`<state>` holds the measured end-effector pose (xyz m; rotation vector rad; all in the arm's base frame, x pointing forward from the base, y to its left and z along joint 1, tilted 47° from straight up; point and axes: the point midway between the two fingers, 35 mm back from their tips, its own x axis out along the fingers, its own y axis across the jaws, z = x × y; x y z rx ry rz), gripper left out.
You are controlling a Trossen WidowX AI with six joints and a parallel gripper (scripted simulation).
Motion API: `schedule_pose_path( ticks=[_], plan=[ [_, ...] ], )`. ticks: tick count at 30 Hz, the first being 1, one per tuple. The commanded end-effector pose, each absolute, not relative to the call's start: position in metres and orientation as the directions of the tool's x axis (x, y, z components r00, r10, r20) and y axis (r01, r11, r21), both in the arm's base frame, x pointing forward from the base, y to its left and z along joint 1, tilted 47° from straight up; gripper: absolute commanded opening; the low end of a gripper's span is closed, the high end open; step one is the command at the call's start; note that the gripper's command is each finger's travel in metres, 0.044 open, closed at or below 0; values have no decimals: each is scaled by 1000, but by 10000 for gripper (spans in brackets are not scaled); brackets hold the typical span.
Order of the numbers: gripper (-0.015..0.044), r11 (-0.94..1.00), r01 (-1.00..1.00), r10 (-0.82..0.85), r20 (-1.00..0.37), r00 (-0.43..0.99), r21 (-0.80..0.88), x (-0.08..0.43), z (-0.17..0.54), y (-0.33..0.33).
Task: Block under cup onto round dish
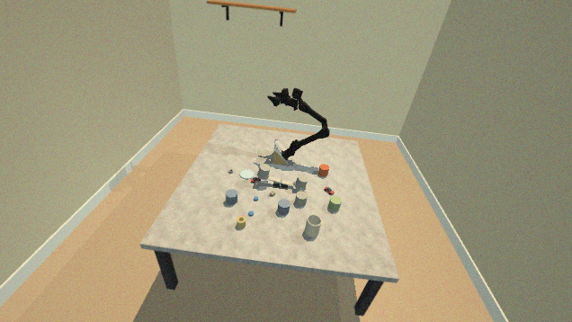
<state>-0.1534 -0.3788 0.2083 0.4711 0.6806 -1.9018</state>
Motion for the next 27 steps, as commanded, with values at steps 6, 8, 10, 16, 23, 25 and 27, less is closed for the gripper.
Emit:
schedule_pose_path(
  ticks=[6, 8, 10, 16, 23, 25, 27],
  plan=[
    [440, -42, 974, -650, -735, -195, -222, -102, 171, -375],
    [440, 21, 978, -631, -761, -148, -207, -91, 164, -373],
    [440, 82, 979, -610, -786, -100, -188, -79, 157, -369],
    [440, 258, 959, -529, -848, 40, -116, -45, 138, -356],
    [440, 442, 897, -405, -893, 198, -2, -5, 121, -335],
    [440, 489, 872, -364, -900, 241, 36, 6, 118, -328],
    [440, 533, 843, -320, -904, 284, 76, 17, 114, -320]
  ],
)
